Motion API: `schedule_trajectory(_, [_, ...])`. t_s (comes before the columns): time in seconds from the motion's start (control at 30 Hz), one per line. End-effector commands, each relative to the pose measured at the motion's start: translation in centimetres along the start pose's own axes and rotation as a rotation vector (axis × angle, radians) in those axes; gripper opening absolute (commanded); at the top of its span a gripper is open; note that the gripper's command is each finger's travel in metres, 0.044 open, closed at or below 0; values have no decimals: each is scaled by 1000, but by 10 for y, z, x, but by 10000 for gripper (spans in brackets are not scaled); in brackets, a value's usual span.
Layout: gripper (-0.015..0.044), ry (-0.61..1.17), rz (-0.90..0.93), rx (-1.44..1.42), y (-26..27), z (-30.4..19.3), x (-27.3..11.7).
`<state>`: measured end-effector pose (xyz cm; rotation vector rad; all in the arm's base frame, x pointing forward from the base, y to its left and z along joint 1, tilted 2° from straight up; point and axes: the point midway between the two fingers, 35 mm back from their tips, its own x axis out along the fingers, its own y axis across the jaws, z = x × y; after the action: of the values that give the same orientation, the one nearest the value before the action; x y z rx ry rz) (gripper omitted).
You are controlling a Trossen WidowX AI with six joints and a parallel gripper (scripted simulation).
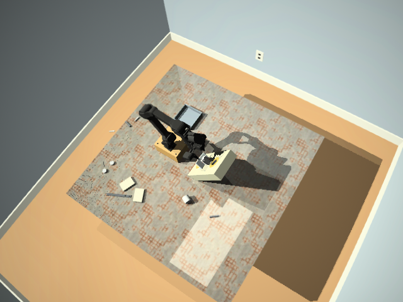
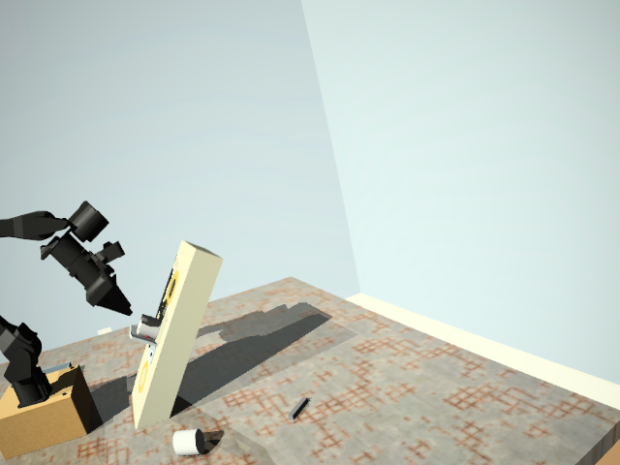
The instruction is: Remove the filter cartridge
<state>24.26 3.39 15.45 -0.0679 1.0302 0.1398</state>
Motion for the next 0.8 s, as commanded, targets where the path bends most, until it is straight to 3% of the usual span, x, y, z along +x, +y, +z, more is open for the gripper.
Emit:
schedule_trajectory(0.0, [305, 13, -6, 30, -1, -3, 7])
schedule_trajectory(0.77, [305, 11, -6, 30, -1, -3, 44])
